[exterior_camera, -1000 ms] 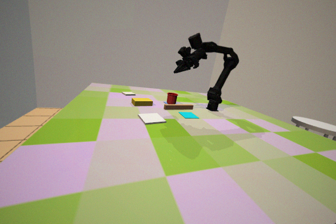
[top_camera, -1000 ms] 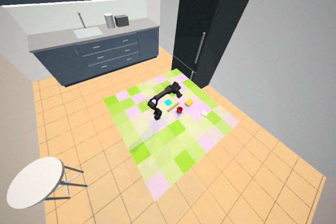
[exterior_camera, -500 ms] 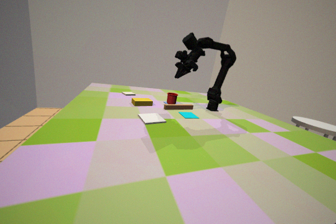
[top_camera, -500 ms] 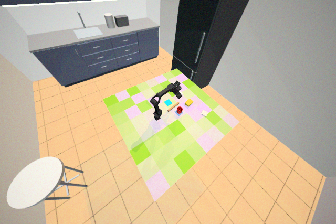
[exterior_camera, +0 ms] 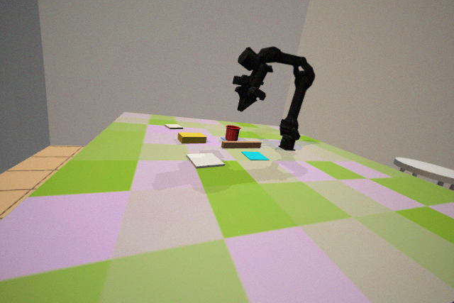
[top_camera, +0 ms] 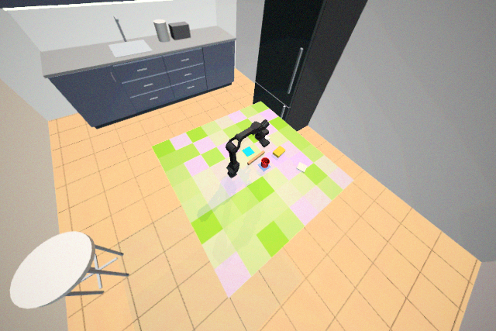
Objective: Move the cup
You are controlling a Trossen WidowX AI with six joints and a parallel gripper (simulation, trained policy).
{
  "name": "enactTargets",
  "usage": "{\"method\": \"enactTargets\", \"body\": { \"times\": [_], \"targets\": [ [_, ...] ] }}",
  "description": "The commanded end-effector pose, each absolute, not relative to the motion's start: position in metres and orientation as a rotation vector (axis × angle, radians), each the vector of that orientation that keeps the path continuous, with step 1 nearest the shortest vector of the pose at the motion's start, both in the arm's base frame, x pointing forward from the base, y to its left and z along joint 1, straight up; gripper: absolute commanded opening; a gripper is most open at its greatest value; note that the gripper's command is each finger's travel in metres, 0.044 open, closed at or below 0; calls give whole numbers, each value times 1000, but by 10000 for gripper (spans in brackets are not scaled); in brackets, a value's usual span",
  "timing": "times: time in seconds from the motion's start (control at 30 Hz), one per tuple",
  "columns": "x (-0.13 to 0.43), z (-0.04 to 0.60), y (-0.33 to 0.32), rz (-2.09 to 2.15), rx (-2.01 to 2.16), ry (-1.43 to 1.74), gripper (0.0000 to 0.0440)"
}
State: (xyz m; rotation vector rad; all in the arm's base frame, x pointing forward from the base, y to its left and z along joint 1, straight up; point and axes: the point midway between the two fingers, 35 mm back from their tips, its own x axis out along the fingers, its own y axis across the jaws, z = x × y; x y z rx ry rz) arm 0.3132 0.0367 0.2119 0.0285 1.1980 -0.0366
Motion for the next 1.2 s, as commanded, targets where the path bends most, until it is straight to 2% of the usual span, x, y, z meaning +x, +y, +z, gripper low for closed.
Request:
{"method": "enactTargets", "body": {
  "times": [0.0, 0.63, 1.17],
  "targets": [
    [311, 208, 31, -44, 4, 1246, 105],
    [295, 176, -5, -47, -103, 1511, 112],
    [290, 138, -35, -28, -145, 1613, 148]
  ]
}}
